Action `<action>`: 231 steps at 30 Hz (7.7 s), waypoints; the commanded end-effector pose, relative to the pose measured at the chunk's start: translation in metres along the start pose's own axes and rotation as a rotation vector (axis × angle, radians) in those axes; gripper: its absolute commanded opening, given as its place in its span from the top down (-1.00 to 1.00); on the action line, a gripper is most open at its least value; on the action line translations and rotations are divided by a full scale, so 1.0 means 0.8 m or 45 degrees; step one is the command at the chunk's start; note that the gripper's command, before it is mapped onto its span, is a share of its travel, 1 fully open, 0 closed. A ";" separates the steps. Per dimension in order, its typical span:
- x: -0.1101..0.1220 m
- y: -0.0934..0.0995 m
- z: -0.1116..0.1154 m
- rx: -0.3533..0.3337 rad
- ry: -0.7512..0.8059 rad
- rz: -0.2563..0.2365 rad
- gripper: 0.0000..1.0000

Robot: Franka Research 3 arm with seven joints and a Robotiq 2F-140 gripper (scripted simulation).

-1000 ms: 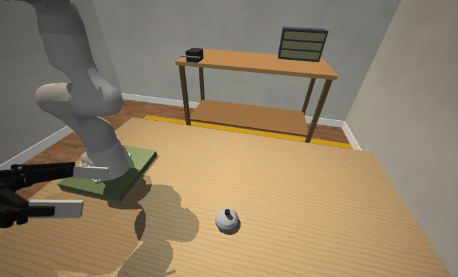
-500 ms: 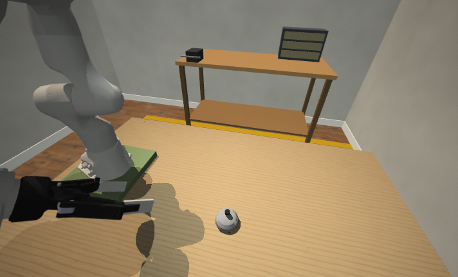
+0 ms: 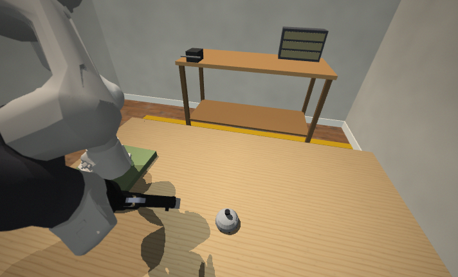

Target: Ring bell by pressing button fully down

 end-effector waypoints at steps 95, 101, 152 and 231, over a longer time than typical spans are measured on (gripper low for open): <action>-0.230 -0.128 0.175 0.645 1.304 0.443 1.00; -0.230 -0.128 0.175 0.645 1.304 0.443 1.00; -0.230 -0.128 0.175 0.645 1.304 0.443 1.00; -0.230 -0.187 0.126 0.643 1.305 0.444 1.00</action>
Point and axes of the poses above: the point where the finger pads meet when closed, its own y axis back along the fingers, its own x axis across the jaws, z = x × y, the point moved 10 cm from there along y, back along the fingers, and after that the axes turned 15 degrees about -y, right-handed, at the moved point
